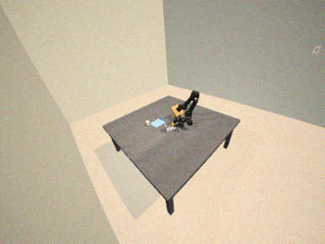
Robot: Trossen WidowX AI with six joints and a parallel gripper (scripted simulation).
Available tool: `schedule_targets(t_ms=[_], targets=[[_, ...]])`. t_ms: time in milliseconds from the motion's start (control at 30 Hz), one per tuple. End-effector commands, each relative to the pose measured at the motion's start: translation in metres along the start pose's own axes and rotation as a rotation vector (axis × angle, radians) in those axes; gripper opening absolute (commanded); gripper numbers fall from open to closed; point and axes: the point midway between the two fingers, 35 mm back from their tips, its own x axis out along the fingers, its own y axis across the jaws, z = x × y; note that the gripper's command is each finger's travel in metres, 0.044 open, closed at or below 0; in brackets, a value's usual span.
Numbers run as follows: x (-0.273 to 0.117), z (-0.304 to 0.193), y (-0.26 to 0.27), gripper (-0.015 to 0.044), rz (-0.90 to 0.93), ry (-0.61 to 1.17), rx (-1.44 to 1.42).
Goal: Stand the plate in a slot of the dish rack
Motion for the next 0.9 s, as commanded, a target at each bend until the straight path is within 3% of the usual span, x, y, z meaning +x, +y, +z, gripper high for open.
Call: schedule_targets(t_ms=[0,867], targets=[[0.004,-0.001,-0.005,0.0,-0.005,0.002,-0.016],[0.006,-0.015,-0.009,0.0,0.003,0.007,0.005]])
